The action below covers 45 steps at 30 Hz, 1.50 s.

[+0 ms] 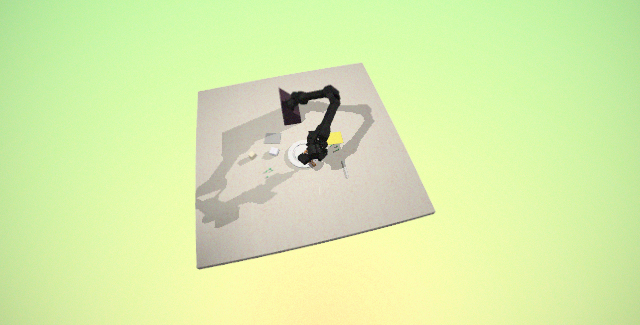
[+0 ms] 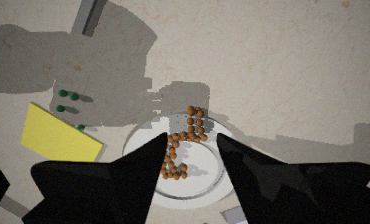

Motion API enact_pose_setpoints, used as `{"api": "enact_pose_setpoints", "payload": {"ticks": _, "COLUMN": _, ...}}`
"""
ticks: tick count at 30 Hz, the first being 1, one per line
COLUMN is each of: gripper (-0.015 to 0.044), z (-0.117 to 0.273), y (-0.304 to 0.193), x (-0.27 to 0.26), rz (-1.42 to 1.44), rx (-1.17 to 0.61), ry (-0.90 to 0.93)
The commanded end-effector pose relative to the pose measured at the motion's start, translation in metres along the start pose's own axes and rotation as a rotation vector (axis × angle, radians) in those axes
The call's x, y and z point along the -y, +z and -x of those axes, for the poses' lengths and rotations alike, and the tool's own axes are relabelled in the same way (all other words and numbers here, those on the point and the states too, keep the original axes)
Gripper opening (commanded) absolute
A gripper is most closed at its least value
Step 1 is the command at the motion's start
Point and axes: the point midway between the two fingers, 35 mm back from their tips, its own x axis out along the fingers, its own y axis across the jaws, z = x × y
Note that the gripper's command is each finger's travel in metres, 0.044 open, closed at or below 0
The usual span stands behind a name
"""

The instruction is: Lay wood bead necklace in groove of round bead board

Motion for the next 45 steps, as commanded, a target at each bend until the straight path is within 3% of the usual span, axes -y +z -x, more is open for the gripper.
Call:
{"api": "enact_pose_setpoints", "payload": {"ticks": 1, "gripper": 0.025, "z": 0.0, "y": 0.003, "x": 0.0, "rz": 0.023, "rx": 0.003, "ry": 0.001}}
{"api": "enact_pose_setpoints", "payload": {"ticks": 32, "gripper": 0.025, "z": -0.039, "y": 0.003, "x": 0.0, "rz": 0.023, "rx": 0.004, "ry": 0.002}}
{"api": "enact_pose_setpoints", "payload": {"ticks": 41, "gripper": 0.0014, "z": -0.037, "y": 0.003, "x": -0.001, "rz": 0.03, "rx": 0.0, "ry": 0.0}}
{"api": "enact_pose_setpoints", "payload": {"ticks": 45, "gripper": 0.0, "z": -0.037, "y": 0.003, "x": -0.001, "rz": 0.03, "rx": 0.0, "ry": 0.0}}
